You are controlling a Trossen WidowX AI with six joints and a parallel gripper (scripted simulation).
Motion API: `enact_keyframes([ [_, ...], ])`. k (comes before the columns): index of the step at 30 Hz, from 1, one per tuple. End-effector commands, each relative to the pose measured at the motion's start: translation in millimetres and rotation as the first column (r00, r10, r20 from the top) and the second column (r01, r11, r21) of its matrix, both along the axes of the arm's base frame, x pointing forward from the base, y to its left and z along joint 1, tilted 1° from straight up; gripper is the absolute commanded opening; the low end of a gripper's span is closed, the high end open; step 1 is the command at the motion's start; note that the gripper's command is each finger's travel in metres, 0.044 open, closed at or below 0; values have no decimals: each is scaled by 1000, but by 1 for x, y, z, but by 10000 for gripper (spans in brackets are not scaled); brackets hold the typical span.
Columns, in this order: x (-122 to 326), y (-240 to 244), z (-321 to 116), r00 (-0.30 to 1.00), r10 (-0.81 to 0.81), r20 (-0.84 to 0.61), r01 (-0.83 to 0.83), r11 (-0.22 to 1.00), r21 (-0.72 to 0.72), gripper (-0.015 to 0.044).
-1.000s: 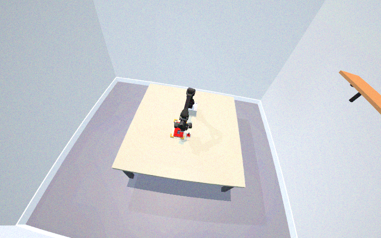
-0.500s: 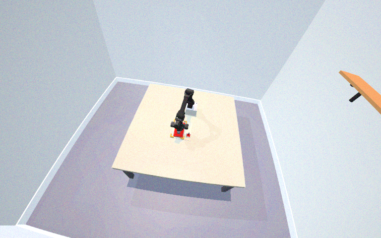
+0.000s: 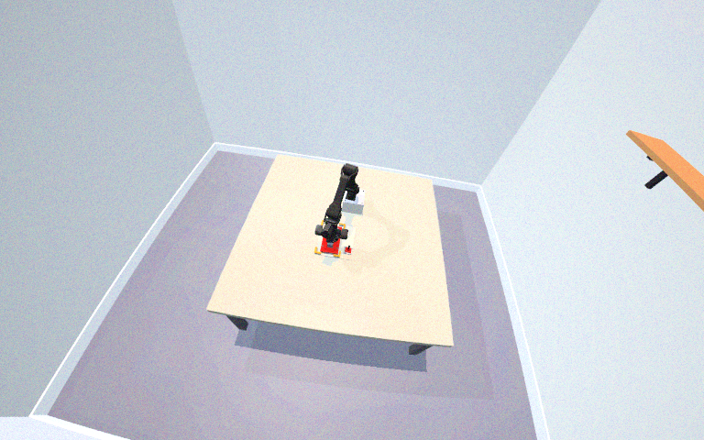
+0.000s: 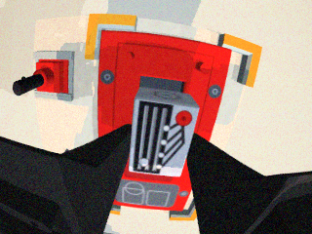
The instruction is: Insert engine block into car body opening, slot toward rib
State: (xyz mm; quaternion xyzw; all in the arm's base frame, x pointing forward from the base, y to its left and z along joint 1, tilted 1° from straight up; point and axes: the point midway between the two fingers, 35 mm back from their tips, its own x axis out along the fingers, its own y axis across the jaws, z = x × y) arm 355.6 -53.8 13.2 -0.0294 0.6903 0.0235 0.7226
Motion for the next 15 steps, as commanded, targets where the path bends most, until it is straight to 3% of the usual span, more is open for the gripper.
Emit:
enact_keyframes([
  [1, 1, 0, 1, 1000, -4, 6, 4, 1000, 5, 159],
  [15, 3, 1, 1, 999, 41, 6, -41, 999, 2, 159],
])
